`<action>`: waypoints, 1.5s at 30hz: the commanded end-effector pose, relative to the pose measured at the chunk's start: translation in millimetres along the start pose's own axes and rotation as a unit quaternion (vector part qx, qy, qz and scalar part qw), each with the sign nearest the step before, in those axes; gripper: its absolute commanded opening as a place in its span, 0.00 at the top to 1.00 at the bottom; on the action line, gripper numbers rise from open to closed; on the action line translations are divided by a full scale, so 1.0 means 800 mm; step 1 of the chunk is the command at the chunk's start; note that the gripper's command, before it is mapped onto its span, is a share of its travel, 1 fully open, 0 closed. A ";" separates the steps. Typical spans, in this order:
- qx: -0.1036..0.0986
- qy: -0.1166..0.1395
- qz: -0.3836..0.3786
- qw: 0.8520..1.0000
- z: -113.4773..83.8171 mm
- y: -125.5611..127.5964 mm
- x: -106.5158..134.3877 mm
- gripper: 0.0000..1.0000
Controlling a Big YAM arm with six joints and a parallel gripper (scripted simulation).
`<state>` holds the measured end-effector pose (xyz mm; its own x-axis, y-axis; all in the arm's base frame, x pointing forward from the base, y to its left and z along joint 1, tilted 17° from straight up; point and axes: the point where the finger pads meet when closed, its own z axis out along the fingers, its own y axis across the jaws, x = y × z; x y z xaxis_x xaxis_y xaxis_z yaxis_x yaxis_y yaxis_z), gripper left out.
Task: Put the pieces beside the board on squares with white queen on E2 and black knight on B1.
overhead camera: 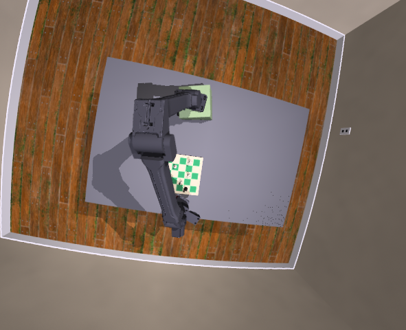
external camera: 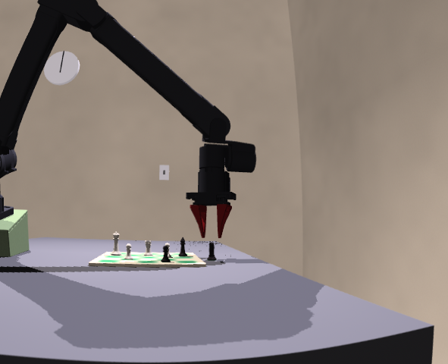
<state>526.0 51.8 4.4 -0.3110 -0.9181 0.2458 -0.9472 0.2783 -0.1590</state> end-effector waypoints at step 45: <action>0.010 -0.009 0.003 1.000 -0.004 -0.010 0.004 0.64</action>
<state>526.4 51.7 4.3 -0.3106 -0.9184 0.2452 -0.9473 0.2776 -0.1602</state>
